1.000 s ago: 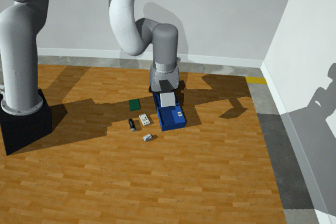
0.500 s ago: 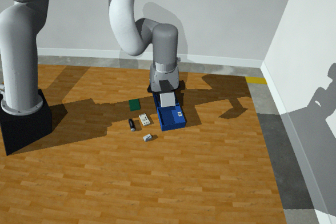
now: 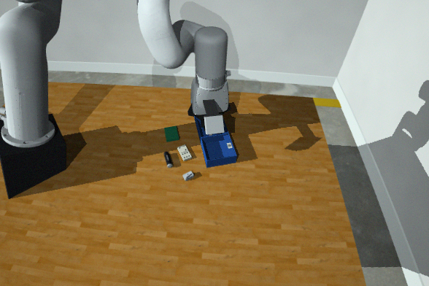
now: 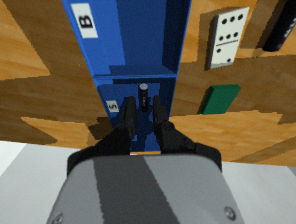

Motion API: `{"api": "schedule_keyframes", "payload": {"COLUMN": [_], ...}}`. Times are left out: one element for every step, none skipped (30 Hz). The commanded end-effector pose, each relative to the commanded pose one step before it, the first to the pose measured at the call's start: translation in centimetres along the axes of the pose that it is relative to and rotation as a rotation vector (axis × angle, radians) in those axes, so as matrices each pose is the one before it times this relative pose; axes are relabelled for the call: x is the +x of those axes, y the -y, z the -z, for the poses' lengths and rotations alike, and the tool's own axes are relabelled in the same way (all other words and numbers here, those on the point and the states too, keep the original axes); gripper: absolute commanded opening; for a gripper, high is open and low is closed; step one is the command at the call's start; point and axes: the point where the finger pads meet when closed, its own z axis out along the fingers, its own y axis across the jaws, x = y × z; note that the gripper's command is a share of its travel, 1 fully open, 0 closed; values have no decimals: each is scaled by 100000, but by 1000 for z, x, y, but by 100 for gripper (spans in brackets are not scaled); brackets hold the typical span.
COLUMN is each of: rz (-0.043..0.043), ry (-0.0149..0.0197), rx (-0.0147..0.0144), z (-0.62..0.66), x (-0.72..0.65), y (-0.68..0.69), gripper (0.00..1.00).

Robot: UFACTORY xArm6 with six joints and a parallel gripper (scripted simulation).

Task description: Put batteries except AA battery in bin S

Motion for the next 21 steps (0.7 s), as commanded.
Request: {"api": "schedule_keyframes", "payload": {"rz": [24, 0, 0, 0, 0, 0, 0, 0, 0, 0, 0, 0, 0, 0, 1, 0, 0, 0, 0, 0, 0], "ry": [-44, -1, 0, 0, 0, 0, 0, 0, 0, 0, 0, 0, 0, 0, -1, -1, 0, 0, 0, 0, 0], "rx": [299, 0, 1, 1, 1, 1, 1, 0, 0, 0, 0, 0, 0, 0, 2, 1, 0, 0, -1, 0, 0], "z": [551, 135, 133, 133, 133, 134, 134, 134, 134, 134, 134, 134, 134, 67, 500, 240, 0, 0, 2, 1, 1], "x": [-5, -1, 0, 0, 0, 0, 0, 0, 0, 0, 0, 0, 0, 0, 1, 0, 0, 0, -1, 0, 0], "y": [132, 1, 0, 0, 0, 1, 1, 1, 1, 1, 1, 1, 1, 0, 1, 1, 0, 0, 1, 0, 0], "gripper": [23, 23, 23, 23, 23, 23, 23, 23, 23, 23, 23, 23, 23, 23, 23, 23, 23, 23, 23, 23, 23]}}
